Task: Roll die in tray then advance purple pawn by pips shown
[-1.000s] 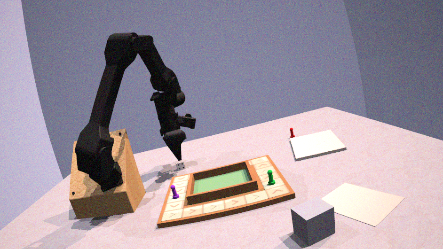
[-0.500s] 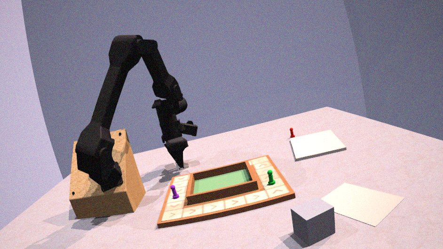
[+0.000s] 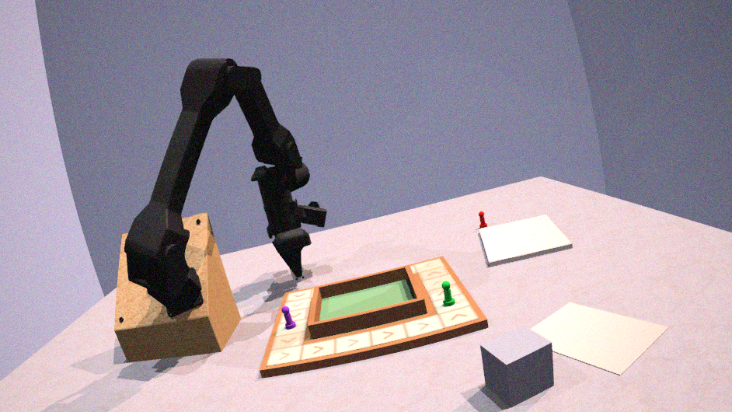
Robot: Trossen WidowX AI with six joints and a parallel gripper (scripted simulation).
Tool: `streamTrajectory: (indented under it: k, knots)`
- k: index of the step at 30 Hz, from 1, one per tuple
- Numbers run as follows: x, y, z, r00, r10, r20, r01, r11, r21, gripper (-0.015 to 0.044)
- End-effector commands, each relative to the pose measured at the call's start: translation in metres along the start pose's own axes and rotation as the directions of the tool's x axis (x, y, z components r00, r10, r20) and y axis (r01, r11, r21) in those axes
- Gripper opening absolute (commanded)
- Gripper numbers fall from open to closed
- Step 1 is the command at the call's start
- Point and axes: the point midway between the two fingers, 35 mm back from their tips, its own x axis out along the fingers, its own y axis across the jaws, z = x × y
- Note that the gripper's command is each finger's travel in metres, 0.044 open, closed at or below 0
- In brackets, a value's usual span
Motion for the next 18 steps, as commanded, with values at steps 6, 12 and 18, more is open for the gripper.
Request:
streamTrajectory:
  k: [6,12,18]
  knots:
    - [-0.055,0.003,0.003,1.0,0.002,0.003,-0.002,1.0,-0.004,0.0]
    - [-0.109,-0.001,-0.003,1.0,0.002,0.002,-0.002,1.0,-0.005,0.0]
    - [-0.122,-0.004,-0.005,1.0,0.002,0.001,-0.002,1.0,-0.01,0.0]
